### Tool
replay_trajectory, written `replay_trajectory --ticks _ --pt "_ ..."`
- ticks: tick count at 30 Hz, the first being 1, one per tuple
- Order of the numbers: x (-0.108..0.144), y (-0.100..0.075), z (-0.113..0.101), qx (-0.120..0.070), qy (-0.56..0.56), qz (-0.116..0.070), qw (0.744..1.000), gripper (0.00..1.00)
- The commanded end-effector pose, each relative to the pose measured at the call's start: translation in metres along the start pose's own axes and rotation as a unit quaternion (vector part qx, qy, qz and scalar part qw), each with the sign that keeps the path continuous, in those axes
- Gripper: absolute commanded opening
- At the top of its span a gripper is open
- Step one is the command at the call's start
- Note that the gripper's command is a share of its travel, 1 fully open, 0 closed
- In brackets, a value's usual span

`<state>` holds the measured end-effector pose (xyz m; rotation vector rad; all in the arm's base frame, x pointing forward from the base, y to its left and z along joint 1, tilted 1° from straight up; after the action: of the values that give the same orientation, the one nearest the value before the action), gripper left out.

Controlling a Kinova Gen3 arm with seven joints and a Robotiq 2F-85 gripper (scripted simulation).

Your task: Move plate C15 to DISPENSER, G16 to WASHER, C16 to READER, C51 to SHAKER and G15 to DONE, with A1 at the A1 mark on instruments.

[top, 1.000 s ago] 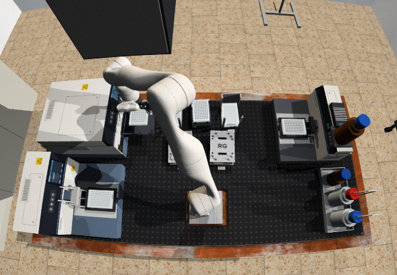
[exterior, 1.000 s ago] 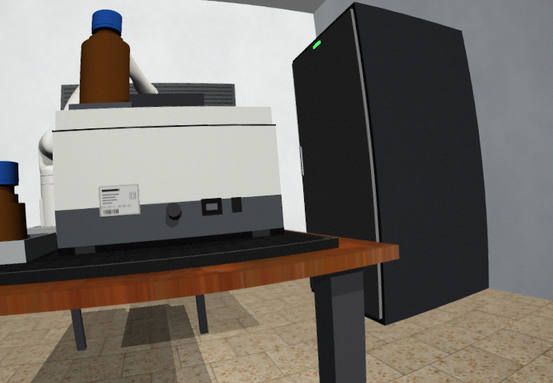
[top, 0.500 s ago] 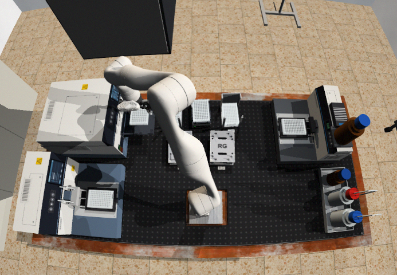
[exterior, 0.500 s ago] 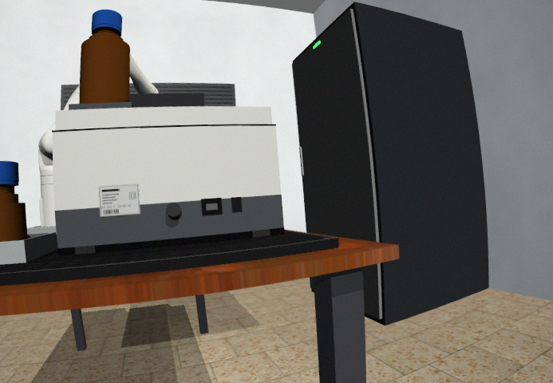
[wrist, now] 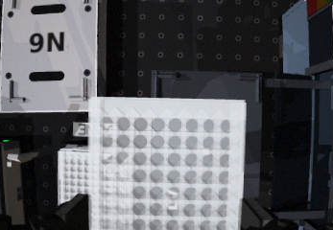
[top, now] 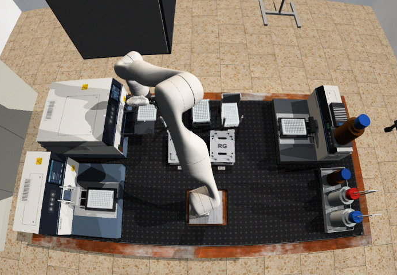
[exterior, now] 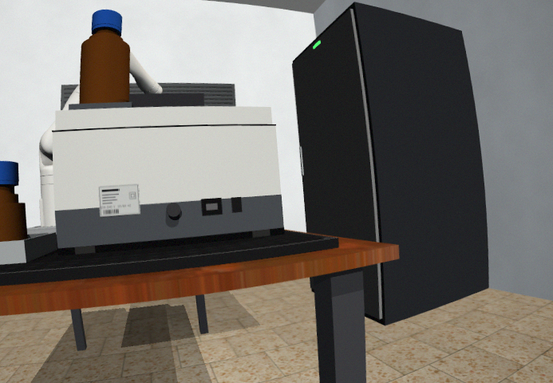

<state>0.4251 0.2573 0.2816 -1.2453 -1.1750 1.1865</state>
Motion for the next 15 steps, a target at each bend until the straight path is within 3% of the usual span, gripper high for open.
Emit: replay_trajectory --ticks 1,15 --pt "-0.008 -0.001 -0.006 -0.001 0.002 -0.001 1.000 0.94" --pt "-0.042 -0.001 -0.028 -0.001 0.002 -0.001 1.000 0.94"
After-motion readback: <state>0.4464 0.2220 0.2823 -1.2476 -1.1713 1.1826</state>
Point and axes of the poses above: the point where the finger pads meet when closed, its own y axis out along the fingers, its own x axis across the jaws, z = x × y, the point moved 9 cm from there along -y, back along the fingers, and after that the axes turned 3 degrees about y, right-handed, at the moved point
